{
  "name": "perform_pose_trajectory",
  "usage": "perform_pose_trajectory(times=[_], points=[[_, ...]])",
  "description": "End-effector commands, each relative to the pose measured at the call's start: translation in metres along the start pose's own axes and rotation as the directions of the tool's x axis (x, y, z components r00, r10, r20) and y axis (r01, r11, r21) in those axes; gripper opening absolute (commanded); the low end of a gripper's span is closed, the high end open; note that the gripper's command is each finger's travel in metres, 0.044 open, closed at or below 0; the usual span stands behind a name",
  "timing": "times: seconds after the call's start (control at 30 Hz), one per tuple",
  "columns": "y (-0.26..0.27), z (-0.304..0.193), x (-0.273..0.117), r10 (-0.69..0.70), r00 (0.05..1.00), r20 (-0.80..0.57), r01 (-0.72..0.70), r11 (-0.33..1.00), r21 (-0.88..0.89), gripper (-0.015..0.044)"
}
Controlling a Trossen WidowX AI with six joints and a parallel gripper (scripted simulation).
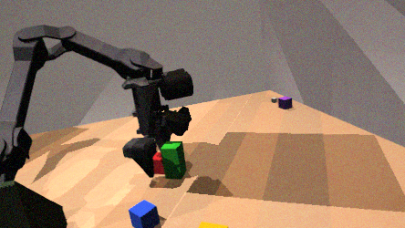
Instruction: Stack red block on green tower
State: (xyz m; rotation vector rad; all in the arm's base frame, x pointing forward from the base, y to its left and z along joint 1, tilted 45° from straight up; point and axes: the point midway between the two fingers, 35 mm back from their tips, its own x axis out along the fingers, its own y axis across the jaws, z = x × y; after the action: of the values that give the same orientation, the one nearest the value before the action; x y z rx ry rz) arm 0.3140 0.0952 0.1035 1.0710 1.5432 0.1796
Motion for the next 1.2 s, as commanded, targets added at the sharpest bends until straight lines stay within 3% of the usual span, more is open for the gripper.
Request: perform_pose_trajectory(times=[0.0, 0.2, 0.57, 0.8, 0.93, 1.17], points=[[-0.001, 0.0, 0.001, -0.002, 1.0, -0.001, 0.002, 1.0, 0.006, 0.044], [-0.001, 0.0, 0.001, -0.002, 1.0, -0.001, 0.002, 1.0, 0.006, 0.044], [-0.001, 0.0, 0.001, -0.002, 1.0, -0.001, 0.002, 1.0, 0.006, 0.0151], [-0.001, 0.0, 0.001, -0.002, 1.0, -0.001, 0.002, 1.0, 0.006, 0.0105], [-0.001, 0.0, -0.008, -0.003, 1.0, -0.001, 0.003, 1.0, 0.006, 0.0], [-0.001, 0.001, -0.044, -0.005, 1.0, 0.0, 0.005, 1.0, 0.006, 0.0]])
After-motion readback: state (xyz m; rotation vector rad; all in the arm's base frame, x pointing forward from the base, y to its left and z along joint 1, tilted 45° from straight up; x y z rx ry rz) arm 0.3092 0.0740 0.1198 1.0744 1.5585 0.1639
